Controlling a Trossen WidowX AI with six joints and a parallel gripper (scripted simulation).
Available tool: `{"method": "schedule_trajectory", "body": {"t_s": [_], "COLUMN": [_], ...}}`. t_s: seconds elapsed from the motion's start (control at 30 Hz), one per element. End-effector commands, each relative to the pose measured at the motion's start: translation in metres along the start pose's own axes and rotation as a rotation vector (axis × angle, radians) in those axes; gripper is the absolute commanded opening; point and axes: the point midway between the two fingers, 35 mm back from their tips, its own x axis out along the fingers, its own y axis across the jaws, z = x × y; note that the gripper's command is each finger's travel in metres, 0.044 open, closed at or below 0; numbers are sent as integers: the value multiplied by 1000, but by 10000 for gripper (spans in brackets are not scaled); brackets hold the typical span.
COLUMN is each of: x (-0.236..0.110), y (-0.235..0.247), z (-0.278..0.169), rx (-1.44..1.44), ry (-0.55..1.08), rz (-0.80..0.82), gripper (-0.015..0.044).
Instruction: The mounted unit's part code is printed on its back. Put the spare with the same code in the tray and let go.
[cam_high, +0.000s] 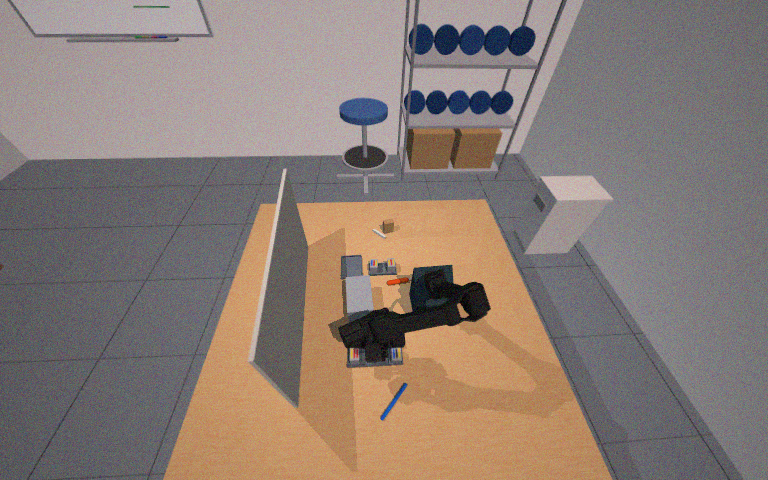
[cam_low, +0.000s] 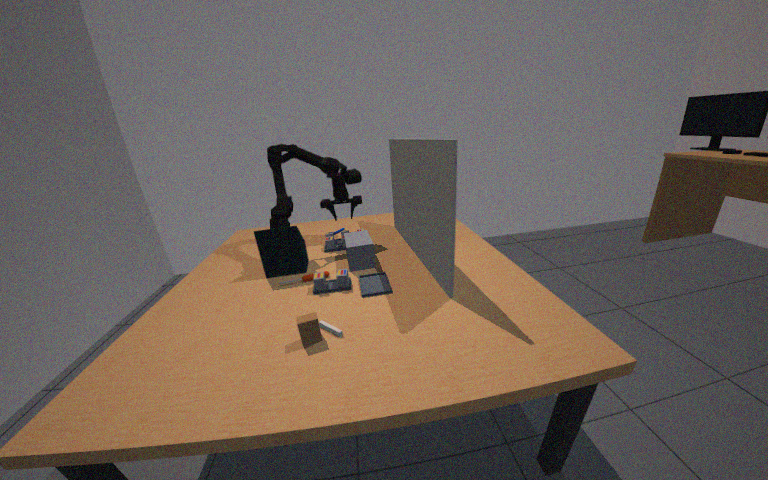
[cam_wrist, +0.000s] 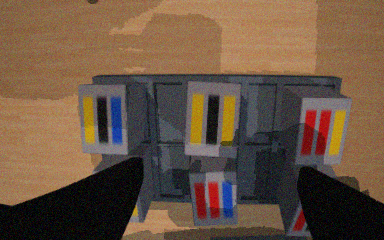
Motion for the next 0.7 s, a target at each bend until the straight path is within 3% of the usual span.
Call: {"method": "schedule_trajectory", "body": {"t_s": [0.0, 0.67], "x": [17, 36], "y": [2, 0], "z": [-3, -2], "rx": [10, 9], "ry": [6, 8], "rz": [10, 11], "gripper": [300, 300]}}
